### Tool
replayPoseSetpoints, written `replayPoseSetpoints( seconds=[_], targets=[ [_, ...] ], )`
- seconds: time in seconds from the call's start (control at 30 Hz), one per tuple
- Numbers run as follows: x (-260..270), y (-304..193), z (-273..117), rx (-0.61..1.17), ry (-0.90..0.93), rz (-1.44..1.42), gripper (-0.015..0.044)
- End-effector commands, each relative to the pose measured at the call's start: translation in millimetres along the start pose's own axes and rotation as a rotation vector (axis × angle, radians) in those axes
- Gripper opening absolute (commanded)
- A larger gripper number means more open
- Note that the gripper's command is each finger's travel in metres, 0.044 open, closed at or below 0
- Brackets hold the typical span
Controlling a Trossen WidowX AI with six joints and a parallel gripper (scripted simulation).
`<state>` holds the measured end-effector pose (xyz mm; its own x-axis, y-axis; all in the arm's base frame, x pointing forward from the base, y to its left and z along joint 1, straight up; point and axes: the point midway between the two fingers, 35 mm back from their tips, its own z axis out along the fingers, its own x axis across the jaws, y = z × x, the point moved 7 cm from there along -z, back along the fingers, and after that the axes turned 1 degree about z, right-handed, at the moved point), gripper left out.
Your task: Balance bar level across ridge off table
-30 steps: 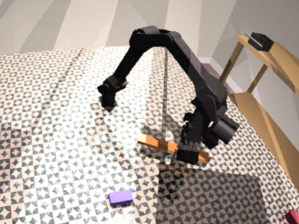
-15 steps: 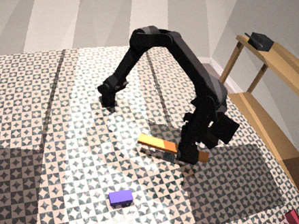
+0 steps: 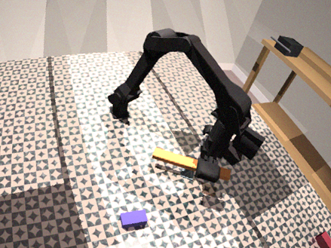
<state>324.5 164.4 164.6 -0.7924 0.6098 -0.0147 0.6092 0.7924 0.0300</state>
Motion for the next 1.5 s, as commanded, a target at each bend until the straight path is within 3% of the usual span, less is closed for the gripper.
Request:
replayPoseSetpoints(
  seconds=[0.0, 1.47],
  targets=[
    [0.0, 0.3, 2.2, 0.001, 0.001, 0.000, 0.0000],
    [-0.1, 0.7, 0.1, -0.003, -0.002, -0.001, 0.0000]
  ],
)
